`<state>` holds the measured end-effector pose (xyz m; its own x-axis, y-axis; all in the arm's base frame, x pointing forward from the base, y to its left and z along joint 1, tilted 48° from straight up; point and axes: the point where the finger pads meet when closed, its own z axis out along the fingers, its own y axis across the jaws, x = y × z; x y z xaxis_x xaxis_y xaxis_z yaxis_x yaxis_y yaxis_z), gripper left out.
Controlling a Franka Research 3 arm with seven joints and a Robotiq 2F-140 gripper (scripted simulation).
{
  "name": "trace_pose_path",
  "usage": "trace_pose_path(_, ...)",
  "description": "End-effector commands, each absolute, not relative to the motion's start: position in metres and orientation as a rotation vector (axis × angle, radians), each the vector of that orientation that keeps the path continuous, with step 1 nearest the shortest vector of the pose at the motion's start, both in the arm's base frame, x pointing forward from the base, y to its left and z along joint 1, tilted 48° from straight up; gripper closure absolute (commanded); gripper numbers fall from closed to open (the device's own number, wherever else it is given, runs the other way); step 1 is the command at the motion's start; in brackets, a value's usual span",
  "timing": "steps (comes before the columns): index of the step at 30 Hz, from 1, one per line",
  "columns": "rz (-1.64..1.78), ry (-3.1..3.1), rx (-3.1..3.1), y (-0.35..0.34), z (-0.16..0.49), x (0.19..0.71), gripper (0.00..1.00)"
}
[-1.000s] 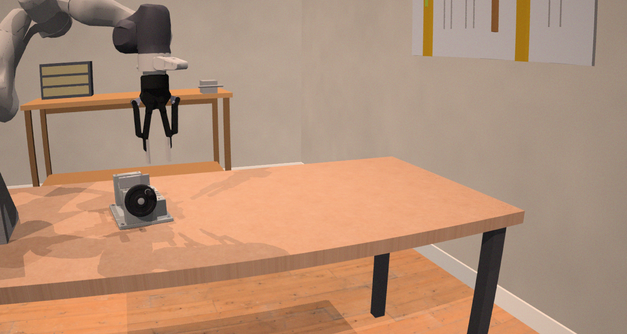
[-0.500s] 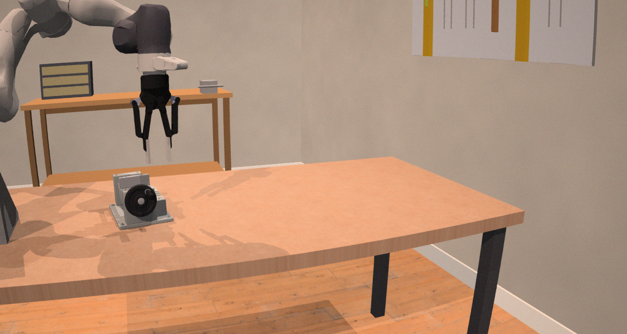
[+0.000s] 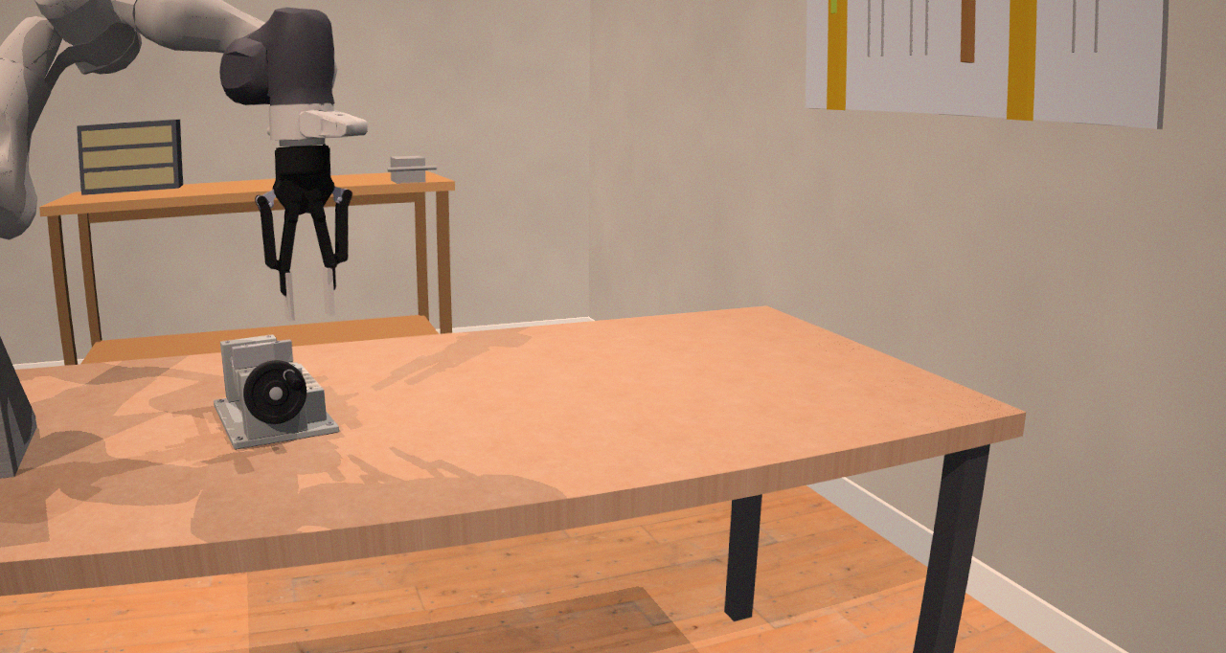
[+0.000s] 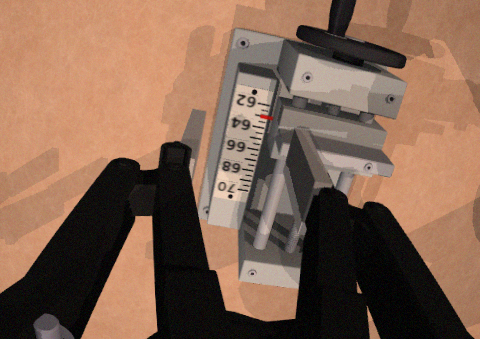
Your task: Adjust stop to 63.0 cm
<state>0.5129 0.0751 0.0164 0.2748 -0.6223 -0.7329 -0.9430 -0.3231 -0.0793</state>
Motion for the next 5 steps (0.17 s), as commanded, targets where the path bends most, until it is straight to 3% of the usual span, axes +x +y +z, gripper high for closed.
trace_pose_path(1, 0.826, 1.410, -2.034, 0.0759, 0.0164, 0.5131, 0.67)
trace_pose_path(5, 0.826, 1.410, -2.034, 0.0759, 0.0164, 0.5131, 0.67)
